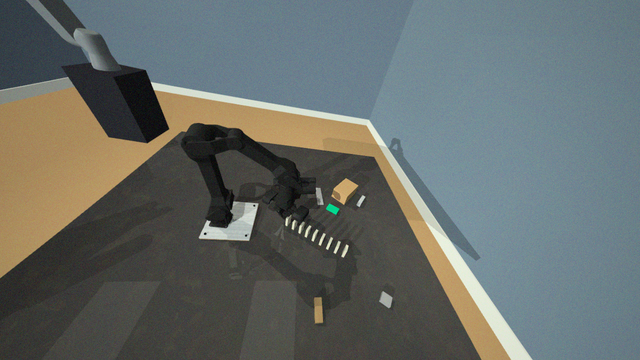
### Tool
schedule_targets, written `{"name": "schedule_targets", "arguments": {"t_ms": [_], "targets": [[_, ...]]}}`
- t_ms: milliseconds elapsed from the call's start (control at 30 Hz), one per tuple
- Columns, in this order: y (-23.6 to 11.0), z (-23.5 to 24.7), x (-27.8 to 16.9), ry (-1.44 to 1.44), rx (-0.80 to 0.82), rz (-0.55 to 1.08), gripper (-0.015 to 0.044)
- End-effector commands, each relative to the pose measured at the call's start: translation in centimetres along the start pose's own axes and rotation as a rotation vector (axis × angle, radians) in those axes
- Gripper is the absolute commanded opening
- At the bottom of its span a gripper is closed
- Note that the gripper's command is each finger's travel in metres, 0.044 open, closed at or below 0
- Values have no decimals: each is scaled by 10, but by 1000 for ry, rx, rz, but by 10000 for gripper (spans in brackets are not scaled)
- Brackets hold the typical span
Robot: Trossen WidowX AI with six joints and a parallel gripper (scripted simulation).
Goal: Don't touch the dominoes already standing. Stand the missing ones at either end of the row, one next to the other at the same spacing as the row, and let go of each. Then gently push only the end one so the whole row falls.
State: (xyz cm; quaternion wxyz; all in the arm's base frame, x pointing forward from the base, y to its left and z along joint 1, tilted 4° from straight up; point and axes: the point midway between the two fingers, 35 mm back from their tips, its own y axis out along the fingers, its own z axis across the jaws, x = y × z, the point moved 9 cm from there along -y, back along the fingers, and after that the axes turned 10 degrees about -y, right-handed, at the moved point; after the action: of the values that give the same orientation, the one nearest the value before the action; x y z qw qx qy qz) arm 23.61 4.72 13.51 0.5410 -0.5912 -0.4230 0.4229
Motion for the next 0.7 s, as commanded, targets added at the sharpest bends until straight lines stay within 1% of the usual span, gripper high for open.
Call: {"name": "schedule_targets", "arguments": {"t_ms": [0,300,367,567,667], "targets": [[2,-7,-1,-2,4,6,0],[2,-21,-4,-2,2,6,0],[-4,-17,-3,3,-1,-2,0],[-50,-37,-7,2,1,2,0],[-58,-40,-9,-2,1,6,0]]}}
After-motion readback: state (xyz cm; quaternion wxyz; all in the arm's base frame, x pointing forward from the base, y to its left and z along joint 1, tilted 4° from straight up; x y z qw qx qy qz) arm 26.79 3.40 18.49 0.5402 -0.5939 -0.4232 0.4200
